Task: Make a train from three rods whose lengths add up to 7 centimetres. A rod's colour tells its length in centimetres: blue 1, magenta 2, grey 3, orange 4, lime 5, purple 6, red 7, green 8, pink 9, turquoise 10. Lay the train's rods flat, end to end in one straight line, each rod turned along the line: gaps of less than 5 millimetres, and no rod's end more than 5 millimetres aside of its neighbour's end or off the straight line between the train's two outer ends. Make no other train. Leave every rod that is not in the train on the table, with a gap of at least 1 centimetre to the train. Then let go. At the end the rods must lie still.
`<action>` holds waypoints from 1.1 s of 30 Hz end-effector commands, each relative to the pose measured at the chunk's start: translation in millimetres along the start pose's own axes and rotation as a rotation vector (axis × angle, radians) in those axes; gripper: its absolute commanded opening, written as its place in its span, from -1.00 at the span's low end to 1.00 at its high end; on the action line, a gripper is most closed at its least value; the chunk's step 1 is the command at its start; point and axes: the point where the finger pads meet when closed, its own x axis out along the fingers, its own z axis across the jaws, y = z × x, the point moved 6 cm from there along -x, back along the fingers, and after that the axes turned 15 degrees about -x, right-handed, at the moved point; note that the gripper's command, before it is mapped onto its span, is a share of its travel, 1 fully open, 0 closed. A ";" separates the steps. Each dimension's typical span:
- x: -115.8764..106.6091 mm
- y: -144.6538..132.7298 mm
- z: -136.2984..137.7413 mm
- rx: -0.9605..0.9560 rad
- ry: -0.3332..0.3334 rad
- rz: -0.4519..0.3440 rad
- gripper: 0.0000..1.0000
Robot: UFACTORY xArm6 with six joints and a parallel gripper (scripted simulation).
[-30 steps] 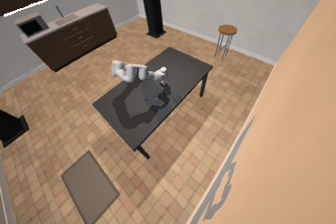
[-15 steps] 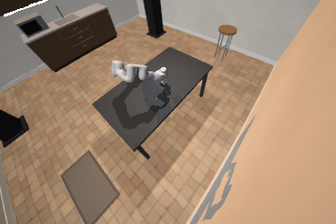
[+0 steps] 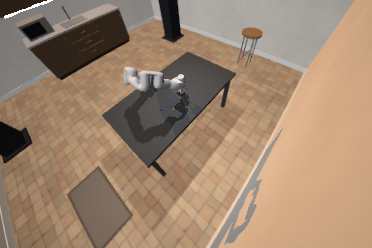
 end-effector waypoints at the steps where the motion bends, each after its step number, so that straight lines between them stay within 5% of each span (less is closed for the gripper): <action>1: -0.7 -1.1 0.2 0.001 -0.001 -0.003 -0.51; 33: 12.8 -1.2 0.2 0.001 -0.001 -0.003 -0.51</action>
